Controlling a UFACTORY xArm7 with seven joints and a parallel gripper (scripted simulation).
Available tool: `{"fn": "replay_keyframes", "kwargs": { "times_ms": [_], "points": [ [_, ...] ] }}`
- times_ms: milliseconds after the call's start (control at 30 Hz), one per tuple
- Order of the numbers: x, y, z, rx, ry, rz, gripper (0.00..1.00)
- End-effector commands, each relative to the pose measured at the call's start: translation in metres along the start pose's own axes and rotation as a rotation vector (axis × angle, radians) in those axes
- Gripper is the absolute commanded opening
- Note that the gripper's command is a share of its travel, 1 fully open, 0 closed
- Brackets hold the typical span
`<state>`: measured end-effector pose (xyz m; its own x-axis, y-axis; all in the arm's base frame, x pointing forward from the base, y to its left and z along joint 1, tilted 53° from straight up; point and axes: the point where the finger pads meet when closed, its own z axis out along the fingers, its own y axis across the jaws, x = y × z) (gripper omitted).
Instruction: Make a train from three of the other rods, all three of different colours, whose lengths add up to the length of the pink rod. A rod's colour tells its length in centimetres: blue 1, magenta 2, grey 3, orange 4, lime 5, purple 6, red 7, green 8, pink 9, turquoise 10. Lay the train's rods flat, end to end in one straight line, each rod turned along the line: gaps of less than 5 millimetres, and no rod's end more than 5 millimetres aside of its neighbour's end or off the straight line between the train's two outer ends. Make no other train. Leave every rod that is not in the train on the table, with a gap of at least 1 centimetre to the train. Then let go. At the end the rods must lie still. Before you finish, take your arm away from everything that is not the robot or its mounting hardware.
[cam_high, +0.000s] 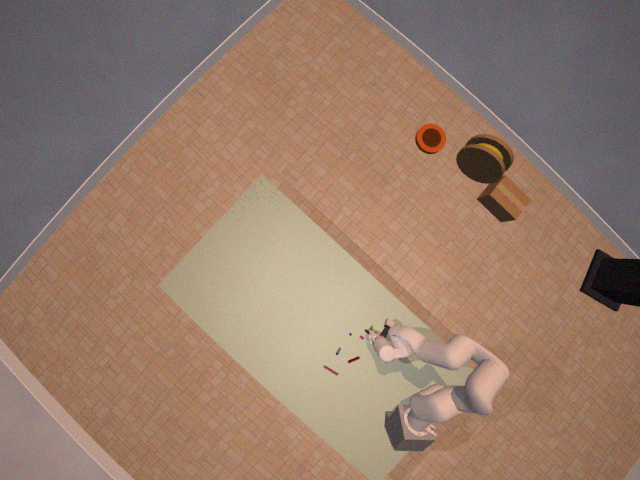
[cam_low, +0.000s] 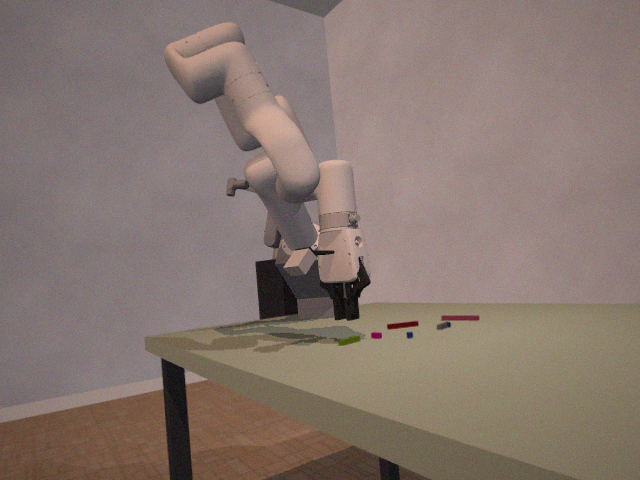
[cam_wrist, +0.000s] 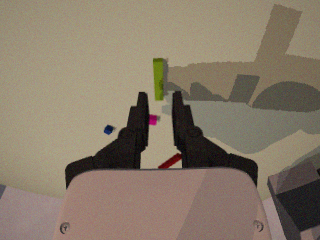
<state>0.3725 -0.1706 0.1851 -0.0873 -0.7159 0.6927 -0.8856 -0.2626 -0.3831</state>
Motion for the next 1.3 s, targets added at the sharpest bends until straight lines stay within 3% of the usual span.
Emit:
{"fn": "replay_keyframes", "kwargs": {
  "times_ms": [0,433,1267],
  "points": [
    [0.0,-0.001,0.005,0.004,0.002,0.0,0.24],
    [0.0,-0.001,0.023,0.004,0.002,0.0,0.24],
    [0.0,-0.002,0.029,0.004,0.002,0.0,0.24]
  ]
}}
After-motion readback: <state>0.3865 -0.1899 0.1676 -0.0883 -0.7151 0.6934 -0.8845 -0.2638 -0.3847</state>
